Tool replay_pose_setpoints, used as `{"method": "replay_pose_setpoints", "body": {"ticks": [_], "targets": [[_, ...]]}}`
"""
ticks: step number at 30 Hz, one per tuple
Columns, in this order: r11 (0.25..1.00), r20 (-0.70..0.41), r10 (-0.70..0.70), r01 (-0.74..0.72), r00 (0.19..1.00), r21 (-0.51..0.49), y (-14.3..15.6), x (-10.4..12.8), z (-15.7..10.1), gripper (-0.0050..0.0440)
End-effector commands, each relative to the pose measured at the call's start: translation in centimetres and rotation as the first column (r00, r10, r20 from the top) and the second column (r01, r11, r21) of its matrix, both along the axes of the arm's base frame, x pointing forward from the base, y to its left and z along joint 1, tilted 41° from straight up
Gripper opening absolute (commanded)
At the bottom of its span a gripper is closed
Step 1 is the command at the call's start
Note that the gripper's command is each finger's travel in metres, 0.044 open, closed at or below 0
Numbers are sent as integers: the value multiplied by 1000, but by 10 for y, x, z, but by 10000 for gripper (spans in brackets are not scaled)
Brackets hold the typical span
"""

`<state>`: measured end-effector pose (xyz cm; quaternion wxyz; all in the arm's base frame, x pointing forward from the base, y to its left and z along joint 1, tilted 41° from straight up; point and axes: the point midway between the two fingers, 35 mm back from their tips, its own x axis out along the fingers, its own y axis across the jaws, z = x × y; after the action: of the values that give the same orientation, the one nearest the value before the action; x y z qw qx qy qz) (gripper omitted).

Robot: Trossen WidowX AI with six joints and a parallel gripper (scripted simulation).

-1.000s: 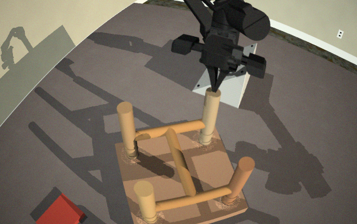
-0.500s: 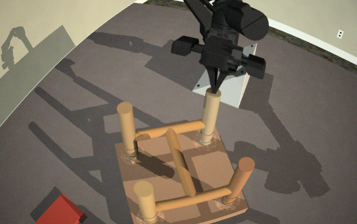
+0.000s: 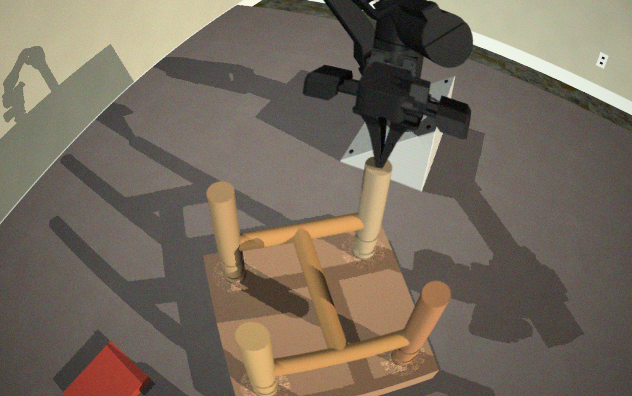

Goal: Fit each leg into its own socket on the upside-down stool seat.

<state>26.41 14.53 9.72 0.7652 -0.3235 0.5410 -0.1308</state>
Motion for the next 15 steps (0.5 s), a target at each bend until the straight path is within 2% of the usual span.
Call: {"method": "replay_pose_setpoints", "body": {"ticks": [1,15], "targets": [[999,-40,-34,32,999,-39,-19,-1,-16,0],[999,-40,-34,32,999,-39,-20,-1,-18,0]]}}
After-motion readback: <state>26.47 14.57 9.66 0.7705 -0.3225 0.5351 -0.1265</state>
